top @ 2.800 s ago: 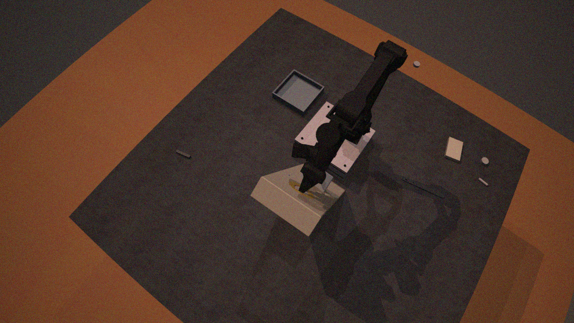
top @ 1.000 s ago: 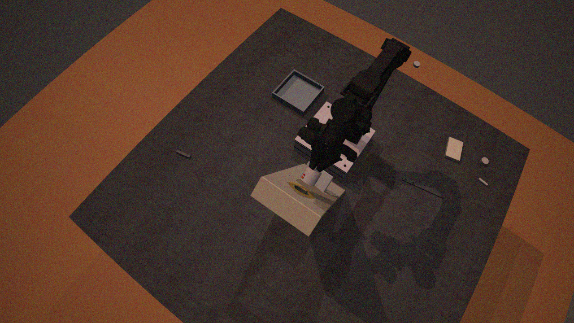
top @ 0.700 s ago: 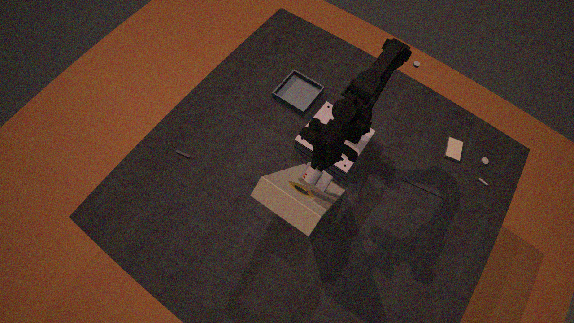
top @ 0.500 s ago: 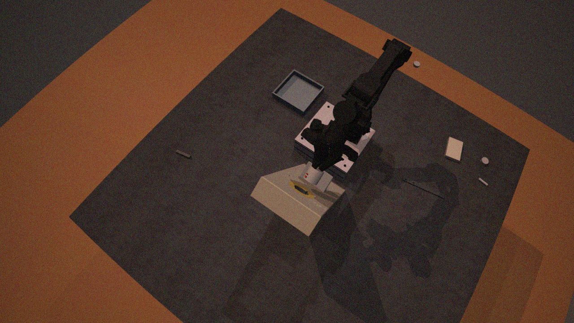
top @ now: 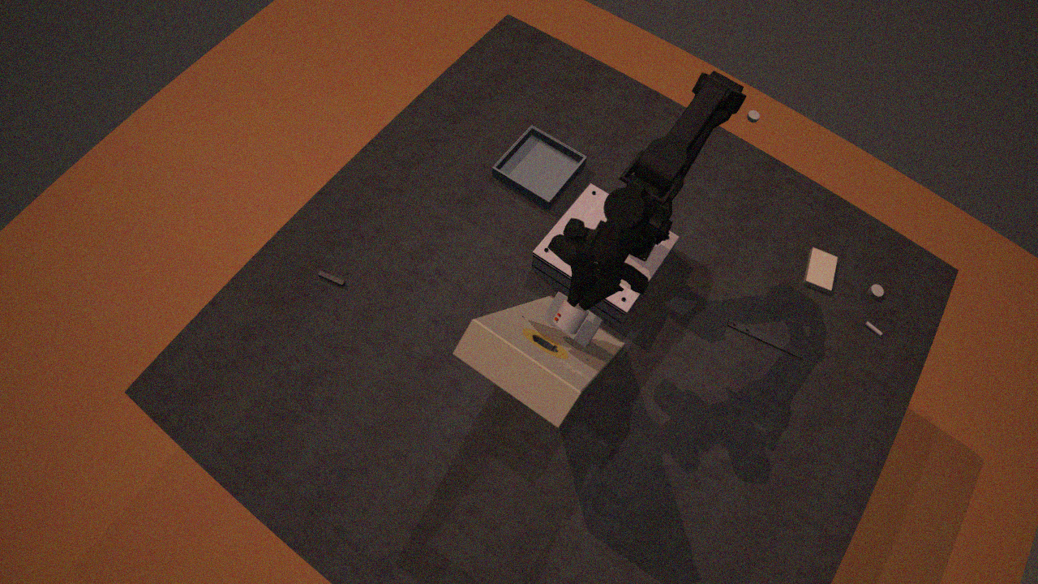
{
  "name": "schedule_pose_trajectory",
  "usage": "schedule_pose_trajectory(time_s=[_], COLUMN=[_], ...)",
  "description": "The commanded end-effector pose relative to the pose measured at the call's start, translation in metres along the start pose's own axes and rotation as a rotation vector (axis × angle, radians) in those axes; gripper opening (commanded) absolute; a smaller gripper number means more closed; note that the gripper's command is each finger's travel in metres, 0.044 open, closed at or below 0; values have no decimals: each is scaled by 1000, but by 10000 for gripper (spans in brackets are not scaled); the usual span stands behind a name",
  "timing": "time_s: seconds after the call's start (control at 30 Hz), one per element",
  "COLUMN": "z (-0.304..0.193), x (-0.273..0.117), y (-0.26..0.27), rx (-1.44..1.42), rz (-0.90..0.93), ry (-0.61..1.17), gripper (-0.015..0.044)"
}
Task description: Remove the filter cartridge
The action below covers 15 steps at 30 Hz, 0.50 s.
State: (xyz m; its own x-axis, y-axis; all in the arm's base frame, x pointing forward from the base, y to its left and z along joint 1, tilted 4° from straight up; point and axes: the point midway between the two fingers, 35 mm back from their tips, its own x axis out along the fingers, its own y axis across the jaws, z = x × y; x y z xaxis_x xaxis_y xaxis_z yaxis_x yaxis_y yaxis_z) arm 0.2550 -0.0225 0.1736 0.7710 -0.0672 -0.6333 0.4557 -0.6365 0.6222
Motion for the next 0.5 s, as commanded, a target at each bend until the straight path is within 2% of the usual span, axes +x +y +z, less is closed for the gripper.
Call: schedule_pose_trajectory(time_s=[0.0, 0.47], z=[-2, -3], x=[-1, -2], y=[2, 4], rx=[0, -4], rz=[6, 17], ry=[5, 14], gripper=[112, 112])
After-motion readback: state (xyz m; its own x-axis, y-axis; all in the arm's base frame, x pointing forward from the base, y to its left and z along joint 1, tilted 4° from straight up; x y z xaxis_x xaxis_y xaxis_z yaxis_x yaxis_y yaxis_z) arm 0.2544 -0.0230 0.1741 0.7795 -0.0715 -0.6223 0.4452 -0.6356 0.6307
